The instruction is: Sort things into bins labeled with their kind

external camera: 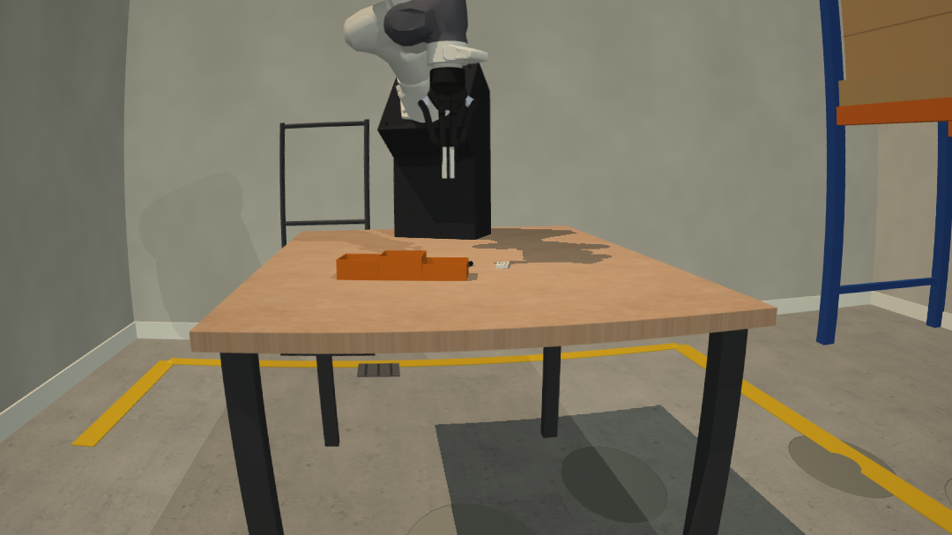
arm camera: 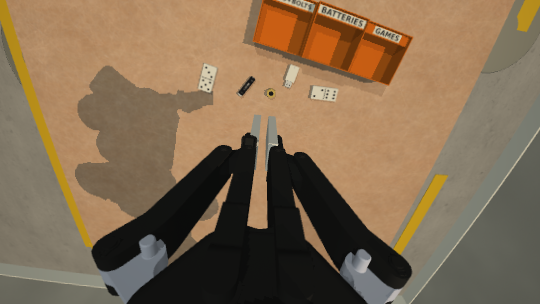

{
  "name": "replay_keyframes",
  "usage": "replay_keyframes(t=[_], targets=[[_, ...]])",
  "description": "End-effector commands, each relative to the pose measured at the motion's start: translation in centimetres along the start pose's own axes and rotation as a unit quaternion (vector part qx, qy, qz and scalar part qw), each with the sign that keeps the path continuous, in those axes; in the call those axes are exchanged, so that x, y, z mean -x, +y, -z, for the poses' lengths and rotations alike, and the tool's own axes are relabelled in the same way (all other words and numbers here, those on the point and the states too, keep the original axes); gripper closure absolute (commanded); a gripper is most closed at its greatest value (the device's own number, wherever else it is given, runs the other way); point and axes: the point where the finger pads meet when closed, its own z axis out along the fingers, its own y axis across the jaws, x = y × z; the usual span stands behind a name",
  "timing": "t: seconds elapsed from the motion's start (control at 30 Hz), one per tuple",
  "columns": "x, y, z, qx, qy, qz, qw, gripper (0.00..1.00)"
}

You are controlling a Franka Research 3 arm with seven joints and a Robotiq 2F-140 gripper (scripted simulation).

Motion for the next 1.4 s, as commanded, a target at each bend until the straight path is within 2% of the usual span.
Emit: replay_keyframes(t=[0.0,0.27,0.4,0.5,0.73,0.8,1.23,1.37], targets=[[0.2,0.1,-0.1,0.001,-0.001,-0.002,1.0,0.95],[0.2,0.1,-0.1,0.001,-0.001,-0.002,1.0,0.95],[-1.2,2.7,-1.7,0.002,-0.001,-0.101,0.995,0.95],[-2.2,4.6,-2.9,0.002,-0.001,-0.14,0.99,0.95],[-4.5,9.1,-5.8,0.002,-0.001,-0.14,0.99,0.95],[-4.5,9.1,-5.8,0.002,-0.001,-0.14,0.99,0.95],[-8.9,17.5,-11.0,0.002,-0.001,-0.14,0.99,0.95],[-9.0,17.6,-11.1,0.002,-0.001,-0.14,0.99,0.95]])
